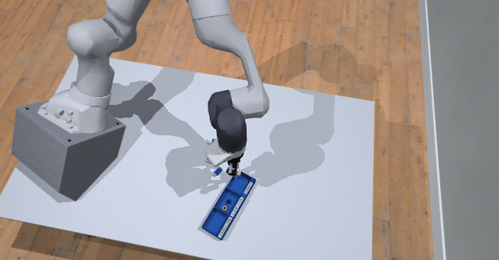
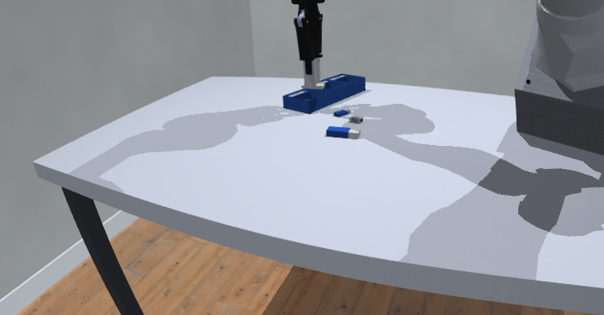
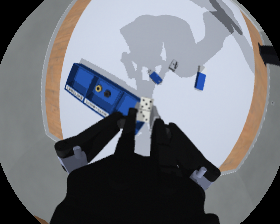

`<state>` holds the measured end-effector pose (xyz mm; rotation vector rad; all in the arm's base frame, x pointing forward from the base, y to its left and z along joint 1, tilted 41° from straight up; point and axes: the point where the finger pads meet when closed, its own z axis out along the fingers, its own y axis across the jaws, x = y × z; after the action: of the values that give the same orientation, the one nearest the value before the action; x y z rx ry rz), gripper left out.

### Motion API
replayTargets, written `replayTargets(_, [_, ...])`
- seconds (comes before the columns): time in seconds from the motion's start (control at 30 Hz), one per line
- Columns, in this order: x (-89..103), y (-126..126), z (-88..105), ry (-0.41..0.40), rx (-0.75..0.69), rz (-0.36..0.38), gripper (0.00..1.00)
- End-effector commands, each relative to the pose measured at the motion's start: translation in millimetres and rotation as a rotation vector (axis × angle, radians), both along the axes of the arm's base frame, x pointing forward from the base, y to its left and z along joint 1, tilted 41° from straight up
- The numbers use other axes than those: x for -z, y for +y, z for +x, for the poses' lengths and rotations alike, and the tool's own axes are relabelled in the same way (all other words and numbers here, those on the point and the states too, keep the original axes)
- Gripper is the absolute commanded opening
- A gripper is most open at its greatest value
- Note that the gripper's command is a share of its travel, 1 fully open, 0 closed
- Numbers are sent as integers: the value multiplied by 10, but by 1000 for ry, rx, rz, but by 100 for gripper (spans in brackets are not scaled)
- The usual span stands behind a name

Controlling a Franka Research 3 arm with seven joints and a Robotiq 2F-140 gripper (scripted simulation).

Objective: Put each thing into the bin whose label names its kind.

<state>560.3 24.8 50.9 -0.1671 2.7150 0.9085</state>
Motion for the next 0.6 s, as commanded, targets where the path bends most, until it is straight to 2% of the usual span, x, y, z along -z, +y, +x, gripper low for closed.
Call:
replayTargets(0.0, [48, -91, 109, -94, -123, -25, 13])
replayTargets(0.13, [111, -224, 277, -135, -168, -45, 13])
replayTargets(0.57, [111, -224, 277, -247, -317, -95, 13])
